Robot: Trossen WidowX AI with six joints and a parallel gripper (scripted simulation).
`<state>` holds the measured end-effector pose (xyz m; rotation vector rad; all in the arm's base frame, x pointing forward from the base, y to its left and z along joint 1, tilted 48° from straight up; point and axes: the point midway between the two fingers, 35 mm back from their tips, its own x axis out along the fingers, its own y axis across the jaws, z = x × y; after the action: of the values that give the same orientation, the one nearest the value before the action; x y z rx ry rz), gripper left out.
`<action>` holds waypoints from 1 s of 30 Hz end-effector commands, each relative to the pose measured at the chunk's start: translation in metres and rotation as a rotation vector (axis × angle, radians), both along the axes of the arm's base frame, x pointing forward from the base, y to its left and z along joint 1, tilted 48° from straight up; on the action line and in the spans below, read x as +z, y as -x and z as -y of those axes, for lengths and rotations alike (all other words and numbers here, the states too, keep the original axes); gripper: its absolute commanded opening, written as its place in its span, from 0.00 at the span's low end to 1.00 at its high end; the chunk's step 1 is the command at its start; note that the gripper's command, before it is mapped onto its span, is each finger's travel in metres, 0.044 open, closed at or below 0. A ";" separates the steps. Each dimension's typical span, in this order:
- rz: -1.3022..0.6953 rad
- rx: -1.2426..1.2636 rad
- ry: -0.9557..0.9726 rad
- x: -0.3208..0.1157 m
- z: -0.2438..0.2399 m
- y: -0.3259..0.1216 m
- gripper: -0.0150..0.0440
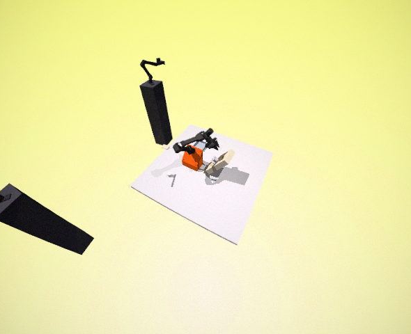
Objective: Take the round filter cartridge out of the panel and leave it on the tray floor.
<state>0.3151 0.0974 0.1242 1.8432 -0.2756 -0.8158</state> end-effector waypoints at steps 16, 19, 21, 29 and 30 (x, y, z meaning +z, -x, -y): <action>-1.121 0.640 1.062 -0.048 0.046 0.028 0.77; -1.355 0.821 1.241 -0.058 0.057 0.037 0.77; -1.507 0.954 1.351 -0.065 0.064 0.043 0.77; -1.829 1.300 1.568 -0.077 0.080 0.058 0.77; -1.829 1.300 1.568 -0.077 0.080 0.058 0.77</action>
<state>0.2823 0.0401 0.0732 -0.1095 0.7012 -0.7677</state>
